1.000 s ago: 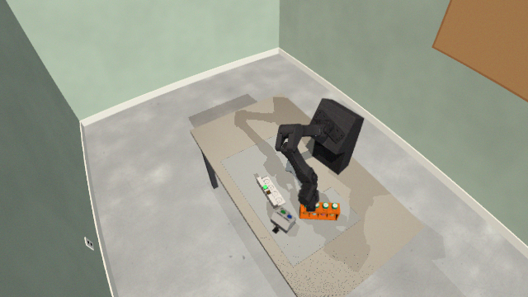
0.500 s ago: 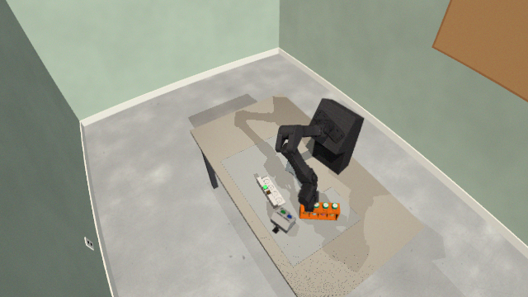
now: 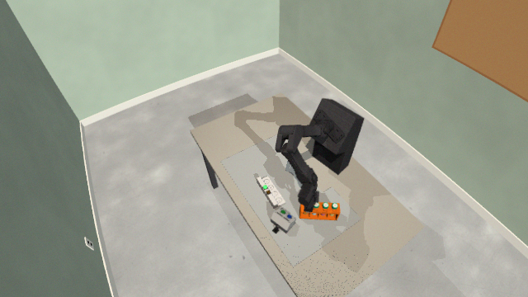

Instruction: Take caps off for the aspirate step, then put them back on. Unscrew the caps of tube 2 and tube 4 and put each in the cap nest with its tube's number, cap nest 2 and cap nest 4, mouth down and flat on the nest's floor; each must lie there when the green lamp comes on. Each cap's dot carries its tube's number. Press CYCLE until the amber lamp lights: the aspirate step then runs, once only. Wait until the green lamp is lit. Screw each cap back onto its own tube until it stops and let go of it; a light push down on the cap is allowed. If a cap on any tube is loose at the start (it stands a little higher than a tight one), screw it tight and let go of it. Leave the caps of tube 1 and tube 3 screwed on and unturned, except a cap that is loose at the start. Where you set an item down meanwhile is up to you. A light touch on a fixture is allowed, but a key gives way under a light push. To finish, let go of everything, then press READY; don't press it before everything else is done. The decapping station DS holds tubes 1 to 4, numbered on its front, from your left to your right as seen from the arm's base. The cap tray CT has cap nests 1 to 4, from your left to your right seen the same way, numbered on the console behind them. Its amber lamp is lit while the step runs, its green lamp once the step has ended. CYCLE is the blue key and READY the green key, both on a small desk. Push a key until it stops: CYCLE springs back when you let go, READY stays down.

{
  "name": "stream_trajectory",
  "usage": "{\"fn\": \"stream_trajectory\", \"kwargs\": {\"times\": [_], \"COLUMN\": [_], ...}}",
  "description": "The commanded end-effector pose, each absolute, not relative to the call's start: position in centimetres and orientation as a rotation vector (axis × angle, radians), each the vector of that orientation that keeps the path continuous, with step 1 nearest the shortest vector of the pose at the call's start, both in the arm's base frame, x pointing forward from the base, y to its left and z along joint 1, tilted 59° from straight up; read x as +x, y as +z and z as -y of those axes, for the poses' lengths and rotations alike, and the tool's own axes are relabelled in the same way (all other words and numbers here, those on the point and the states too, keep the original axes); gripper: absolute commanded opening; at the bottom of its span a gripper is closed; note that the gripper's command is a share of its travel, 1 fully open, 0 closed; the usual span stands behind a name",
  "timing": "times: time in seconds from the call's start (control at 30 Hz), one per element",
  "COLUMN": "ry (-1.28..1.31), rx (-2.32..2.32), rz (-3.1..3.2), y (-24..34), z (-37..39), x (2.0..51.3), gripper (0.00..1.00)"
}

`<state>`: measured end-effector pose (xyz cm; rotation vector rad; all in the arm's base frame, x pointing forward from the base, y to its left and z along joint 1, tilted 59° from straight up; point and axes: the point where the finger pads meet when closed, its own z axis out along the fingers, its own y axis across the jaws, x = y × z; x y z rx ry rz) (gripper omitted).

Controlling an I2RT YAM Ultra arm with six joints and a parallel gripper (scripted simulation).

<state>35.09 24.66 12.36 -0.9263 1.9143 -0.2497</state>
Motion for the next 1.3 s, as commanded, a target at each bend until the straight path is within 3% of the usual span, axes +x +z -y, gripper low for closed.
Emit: {"fn": "stream_trajectory", "kwargs": {"times": [0.0, 0.7, 0.97, 1.0, 1.27], "ry": [-0.179, 0.199, 0.210, 0.210, 0.210], "rx": [-0.827, -0.180, -0.160, -0.160, -0.160], "rz": [-1.948, -2.110, -2.112, -2.112, -2.112], "y": [12.64, 12.60, 12.60, 12.60, 12.59], "z": [-24.88, -24.90, -24.90, -24.90, -24.90], "x": [35.06, 35.13, 35.13, 35.14, 35.14], "gripper": [0.00, 0.00, 0.00, 0.49, 0.49]}}
